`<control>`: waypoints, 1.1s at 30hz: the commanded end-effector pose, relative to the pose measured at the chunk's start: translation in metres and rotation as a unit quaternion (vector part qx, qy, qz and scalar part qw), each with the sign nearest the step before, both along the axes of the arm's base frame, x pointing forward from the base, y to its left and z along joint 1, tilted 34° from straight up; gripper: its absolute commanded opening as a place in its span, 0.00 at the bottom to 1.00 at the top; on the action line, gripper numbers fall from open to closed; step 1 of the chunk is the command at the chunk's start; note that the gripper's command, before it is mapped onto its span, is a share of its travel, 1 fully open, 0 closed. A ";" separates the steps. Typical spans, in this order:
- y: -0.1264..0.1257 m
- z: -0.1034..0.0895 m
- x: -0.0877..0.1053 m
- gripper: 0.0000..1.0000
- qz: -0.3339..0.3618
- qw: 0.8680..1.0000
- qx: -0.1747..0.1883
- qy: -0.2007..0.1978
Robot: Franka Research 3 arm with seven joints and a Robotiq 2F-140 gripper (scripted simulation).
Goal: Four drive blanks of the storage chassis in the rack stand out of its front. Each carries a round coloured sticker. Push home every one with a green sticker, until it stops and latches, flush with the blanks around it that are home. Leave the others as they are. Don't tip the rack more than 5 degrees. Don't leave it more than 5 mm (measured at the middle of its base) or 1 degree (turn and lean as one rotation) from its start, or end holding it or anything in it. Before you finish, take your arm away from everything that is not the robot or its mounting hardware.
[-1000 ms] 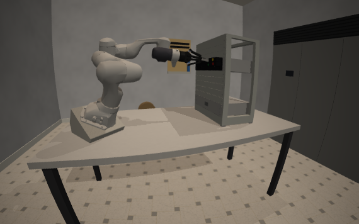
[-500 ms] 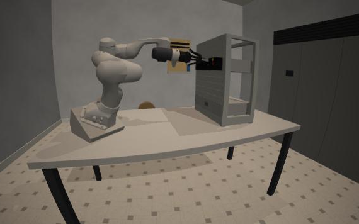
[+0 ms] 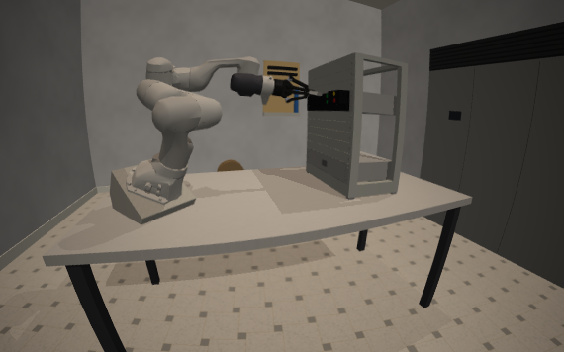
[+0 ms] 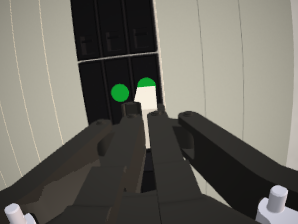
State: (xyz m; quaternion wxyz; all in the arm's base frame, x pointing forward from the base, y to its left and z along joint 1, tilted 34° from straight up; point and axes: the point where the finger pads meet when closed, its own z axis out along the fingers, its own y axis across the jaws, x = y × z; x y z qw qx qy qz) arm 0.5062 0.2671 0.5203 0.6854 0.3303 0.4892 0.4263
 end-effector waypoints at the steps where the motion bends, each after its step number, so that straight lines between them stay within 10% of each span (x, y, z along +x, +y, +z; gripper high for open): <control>1: -0.002 -0.008 -0.020 0.00 0.011 0.999 -0.011 -0.045; 33: -0.007 -0.033 -0.080 0.00 0.011 0.999 -0.011 -0.045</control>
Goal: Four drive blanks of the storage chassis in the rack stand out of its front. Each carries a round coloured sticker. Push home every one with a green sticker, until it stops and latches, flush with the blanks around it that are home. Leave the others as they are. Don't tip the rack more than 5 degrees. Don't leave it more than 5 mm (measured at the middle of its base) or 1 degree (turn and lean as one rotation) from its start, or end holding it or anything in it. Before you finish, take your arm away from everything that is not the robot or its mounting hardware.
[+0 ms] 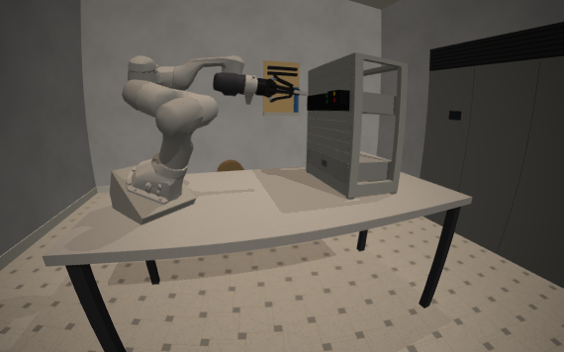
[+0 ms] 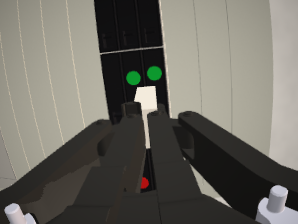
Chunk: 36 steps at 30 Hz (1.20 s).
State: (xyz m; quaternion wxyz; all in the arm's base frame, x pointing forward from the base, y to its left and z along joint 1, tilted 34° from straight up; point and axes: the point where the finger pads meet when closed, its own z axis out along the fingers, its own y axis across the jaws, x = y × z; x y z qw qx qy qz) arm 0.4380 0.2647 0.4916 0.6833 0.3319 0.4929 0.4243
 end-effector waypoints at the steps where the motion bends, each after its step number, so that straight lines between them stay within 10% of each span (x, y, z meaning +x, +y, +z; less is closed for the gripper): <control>1: -0.005 -0.006 -0.017 0.00 0.011 0.999 -0.010 -0.050; 20: -0.015 -0.042 -0.105 0.00 0.011 0.999 -0.010 -0.050; 36: -0.016 -0.046 -0.117 0.00 0.011 0.999 -0.010 -0.050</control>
